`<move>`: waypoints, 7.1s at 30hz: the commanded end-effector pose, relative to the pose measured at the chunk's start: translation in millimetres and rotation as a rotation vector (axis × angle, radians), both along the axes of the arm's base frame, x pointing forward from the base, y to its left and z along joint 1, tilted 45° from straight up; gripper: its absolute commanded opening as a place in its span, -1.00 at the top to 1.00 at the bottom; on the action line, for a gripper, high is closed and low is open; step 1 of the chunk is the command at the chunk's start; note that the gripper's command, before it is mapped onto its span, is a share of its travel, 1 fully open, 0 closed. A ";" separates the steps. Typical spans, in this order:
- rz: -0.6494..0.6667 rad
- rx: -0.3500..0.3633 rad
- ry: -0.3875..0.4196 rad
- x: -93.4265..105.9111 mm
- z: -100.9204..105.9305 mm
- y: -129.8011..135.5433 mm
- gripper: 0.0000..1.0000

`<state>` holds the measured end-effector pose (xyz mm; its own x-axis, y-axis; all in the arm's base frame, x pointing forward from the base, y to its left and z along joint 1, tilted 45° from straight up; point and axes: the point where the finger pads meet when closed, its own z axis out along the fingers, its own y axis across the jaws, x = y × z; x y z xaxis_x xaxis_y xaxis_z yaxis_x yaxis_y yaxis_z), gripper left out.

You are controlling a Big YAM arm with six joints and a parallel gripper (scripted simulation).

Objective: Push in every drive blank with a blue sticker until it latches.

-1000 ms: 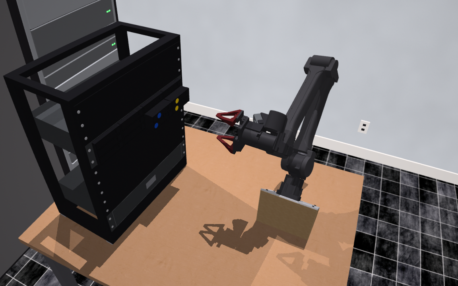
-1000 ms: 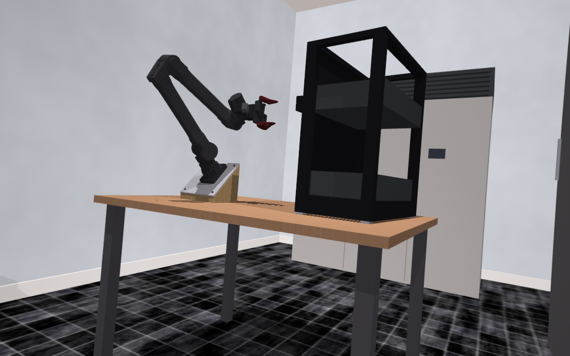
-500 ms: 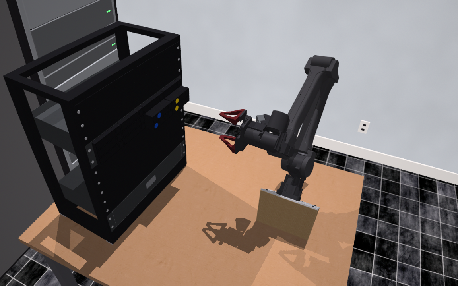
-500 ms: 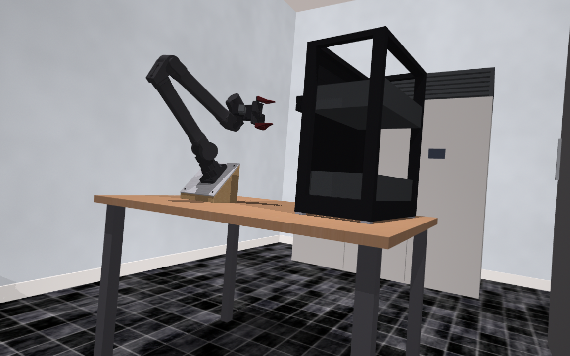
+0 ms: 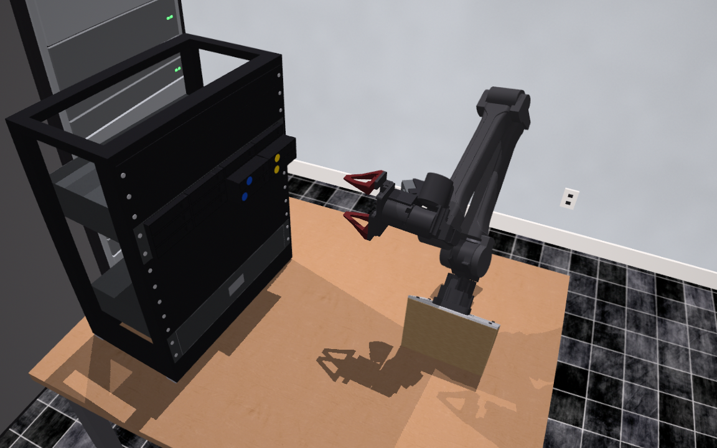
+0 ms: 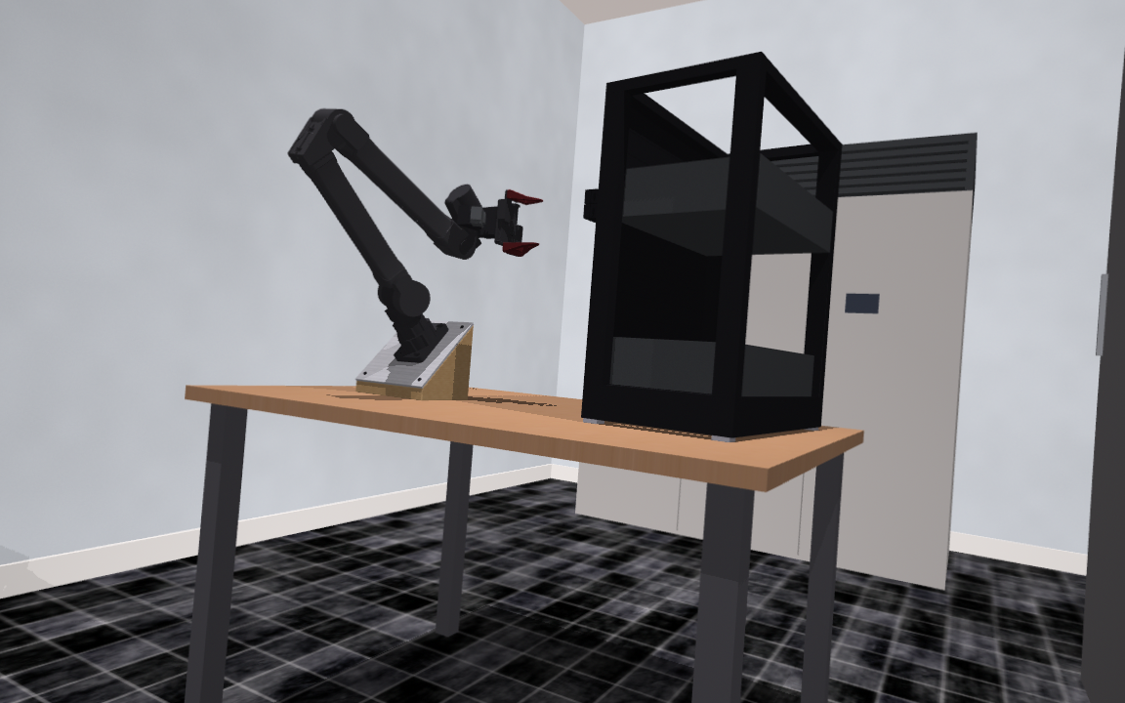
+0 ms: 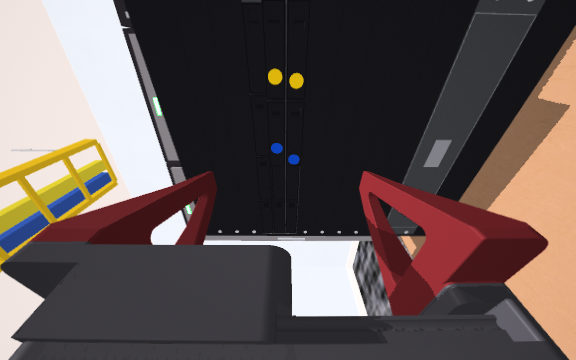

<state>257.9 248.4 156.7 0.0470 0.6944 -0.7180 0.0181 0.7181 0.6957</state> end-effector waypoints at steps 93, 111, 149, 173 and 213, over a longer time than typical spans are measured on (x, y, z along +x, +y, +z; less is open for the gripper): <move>-0.001 0.033 -0.012 157.3 -61.9 77.4 -1.00; -0.010 0.021 -0.002 151.8 -39.7 39.9 -1.00; 0.001 0.019 -0.002 152.5 21.4 -14.7 -1.00; 0.001 0.019 -0.002 152.5 21.4 -14.7 -1.00; 0.001 0.019 -0.002 152.5 21.4 -14.7 1.00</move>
